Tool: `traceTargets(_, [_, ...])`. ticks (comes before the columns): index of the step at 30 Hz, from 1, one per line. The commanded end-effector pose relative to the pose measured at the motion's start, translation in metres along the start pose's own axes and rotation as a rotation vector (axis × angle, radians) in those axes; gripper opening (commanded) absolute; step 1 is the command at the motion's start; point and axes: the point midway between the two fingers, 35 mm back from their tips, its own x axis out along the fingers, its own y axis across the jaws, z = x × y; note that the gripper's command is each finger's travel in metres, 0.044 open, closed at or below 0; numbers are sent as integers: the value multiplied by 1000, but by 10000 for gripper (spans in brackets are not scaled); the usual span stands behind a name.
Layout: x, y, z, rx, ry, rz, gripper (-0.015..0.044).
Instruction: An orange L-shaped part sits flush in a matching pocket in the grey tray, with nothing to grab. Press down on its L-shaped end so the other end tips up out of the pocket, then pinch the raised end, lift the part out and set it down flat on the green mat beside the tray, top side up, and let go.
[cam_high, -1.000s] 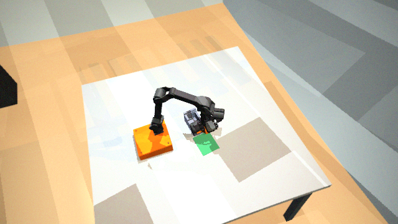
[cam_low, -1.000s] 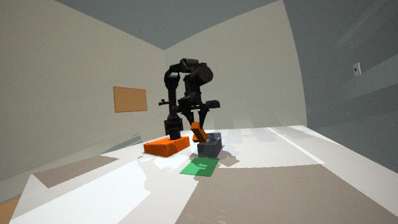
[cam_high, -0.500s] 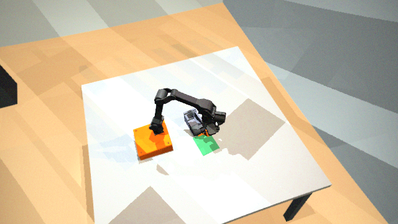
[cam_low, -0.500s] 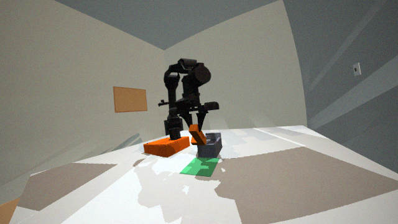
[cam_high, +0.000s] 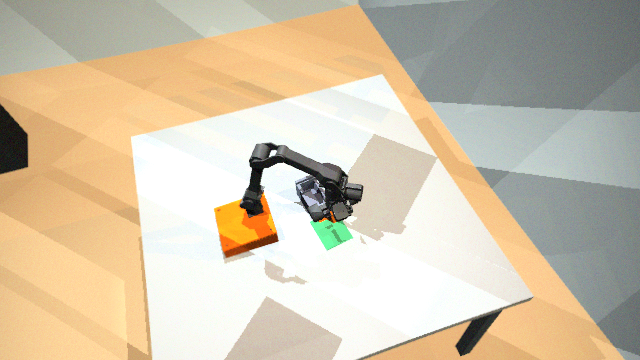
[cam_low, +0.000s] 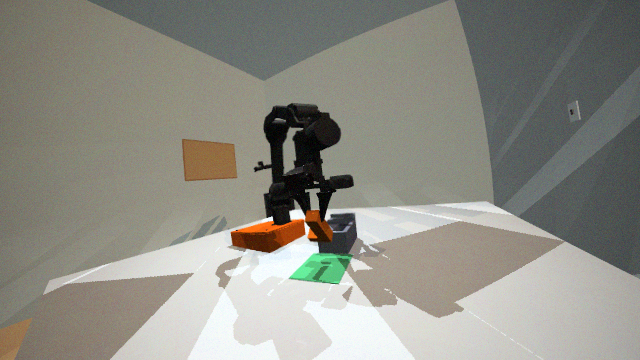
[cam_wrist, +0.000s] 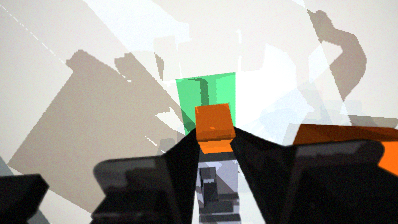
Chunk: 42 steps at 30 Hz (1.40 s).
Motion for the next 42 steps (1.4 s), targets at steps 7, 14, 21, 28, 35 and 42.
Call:
traceTargets(7, [16, -1, 0, -4, -3, -5, 0])
traceTargets(14, [27, -1, 0, -4, -3, -5, 0])
traceTargets(21, [38, -1, 0, -4, -3, -5, 0])
traceTargets(28, [50, -2, 0, -4, -3, -5, 0])
traceTargets(35, [51, -2, 0, -4, -3, -5, 0])
traceTargets(42, [51, -1, -1, 0, 2, -3, 53])
